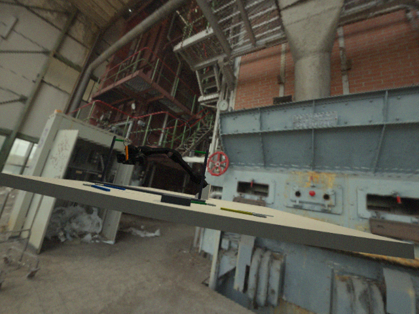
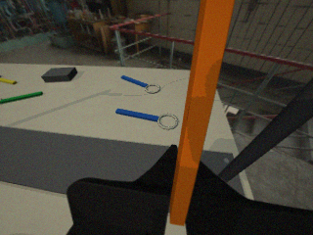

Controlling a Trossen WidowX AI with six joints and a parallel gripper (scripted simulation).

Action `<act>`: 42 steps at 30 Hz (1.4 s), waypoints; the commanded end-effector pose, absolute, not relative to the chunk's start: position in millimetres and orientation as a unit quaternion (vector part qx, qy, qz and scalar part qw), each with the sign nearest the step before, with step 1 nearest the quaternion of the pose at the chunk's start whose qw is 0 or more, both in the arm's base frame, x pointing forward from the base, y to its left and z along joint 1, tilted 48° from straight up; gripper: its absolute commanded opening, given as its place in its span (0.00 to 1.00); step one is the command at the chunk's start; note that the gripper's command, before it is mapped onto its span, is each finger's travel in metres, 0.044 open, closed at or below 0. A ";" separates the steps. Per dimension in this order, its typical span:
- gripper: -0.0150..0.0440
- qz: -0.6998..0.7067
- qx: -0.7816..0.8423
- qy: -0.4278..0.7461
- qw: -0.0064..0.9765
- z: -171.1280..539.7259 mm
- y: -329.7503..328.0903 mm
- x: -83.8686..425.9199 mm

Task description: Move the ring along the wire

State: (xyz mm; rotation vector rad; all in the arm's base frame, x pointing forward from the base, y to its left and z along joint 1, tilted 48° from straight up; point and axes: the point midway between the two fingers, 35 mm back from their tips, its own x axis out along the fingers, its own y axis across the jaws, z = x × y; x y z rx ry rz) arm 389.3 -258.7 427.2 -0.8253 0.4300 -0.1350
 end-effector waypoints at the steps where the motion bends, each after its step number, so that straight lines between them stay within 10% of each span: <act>1: 0.00 -0.067 -0.393 0.219 0.891 425.6 -250.9 385.2; 42: 0.00 0.027 -0.058 0.253 0.965 368.4 -149.7 377.5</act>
